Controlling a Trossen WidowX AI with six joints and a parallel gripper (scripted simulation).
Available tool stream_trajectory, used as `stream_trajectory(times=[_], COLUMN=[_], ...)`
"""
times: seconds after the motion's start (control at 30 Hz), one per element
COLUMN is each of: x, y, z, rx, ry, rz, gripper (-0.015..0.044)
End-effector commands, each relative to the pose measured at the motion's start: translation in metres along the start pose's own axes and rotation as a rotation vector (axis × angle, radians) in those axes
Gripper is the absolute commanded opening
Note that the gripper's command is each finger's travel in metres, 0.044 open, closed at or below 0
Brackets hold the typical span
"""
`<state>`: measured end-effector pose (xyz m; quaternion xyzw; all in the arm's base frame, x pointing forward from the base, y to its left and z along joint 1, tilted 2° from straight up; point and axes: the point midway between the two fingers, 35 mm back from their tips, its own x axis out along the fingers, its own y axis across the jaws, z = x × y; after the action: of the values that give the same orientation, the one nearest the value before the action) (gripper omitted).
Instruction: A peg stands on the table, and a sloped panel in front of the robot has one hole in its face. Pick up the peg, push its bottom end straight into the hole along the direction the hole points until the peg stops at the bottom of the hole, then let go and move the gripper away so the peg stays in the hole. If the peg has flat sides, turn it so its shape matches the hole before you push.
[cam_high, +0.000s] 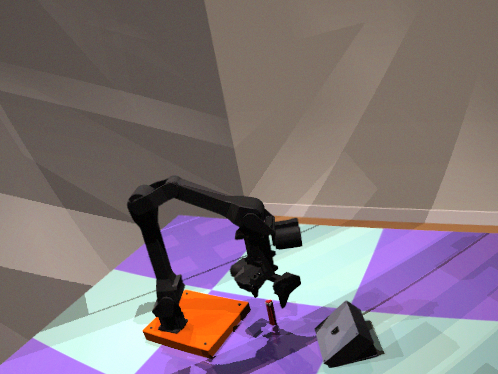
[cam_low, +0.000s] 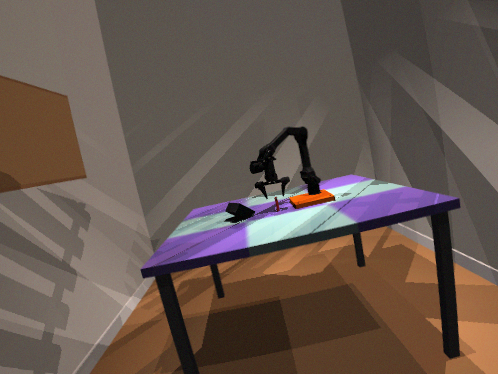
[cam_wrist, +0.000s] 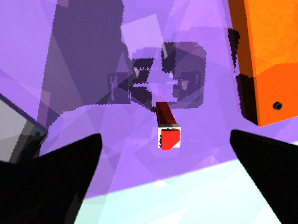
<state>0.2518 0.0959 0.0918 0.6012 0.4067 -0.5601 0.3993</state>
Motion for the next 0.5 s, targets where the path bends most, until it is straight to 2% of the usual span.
stream_trajectory(times=[0.0, 0.47], x=[0.007, 0.030], y=[0.000, -0.001], z=[-0.001, 0.000], rx=[0.006, 0.006], ry=[0.002, 0.002], rz=[-0.003, -0.003], gripper=[0.0440, 0.0440])
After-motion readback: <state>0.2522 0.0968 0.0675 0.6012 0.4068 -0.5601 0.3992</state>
